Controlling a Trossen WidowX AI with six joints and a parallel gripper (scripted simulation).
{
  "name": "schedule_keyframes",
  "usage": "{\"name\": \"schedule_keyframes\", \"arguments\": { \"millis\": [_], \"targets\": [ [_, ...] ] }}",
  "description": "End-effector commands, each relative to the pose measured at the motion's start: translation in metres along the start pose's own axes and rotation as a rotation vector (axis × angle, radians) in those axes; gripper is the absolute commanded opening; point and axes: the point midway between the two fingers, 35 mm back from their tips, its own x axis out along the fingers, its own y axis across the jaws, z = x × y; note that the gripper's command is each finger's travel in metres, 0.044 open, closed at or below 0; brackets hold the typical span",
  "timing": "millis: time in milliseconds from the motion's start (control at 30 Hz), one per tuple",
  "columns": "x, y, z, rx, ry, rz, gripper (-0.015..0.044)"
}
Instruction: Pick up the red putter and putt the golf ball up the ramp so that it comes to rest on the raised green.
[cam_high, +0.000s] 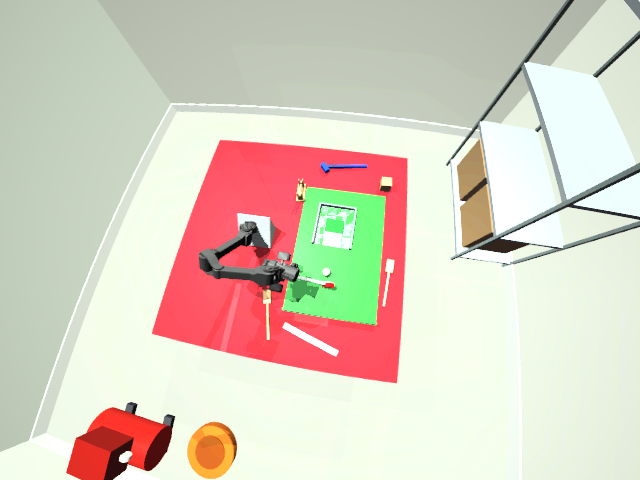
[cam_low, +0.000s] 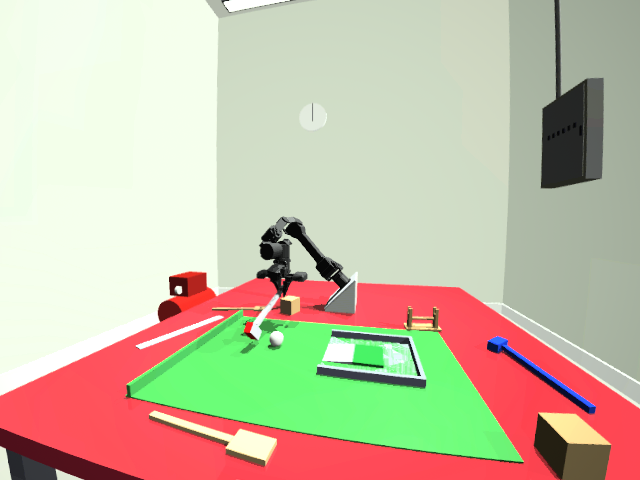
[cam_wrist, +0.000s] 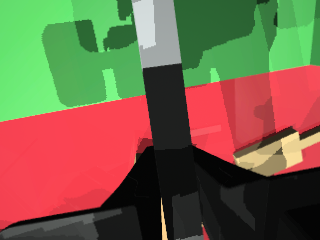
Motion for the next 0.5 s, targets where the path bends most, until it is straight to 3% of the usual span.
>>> {"name": "schedule_keyframes", "arguments": {
  "millis": [0,467],
  "targets": [
    [0.0058,0.0012,-0.0006,-0.005,0.000,0.004,0.0000],
    [0.0079,-0.0010,-0.0005,0.000,0.001,-0.001,0.0000]
  ]
}}
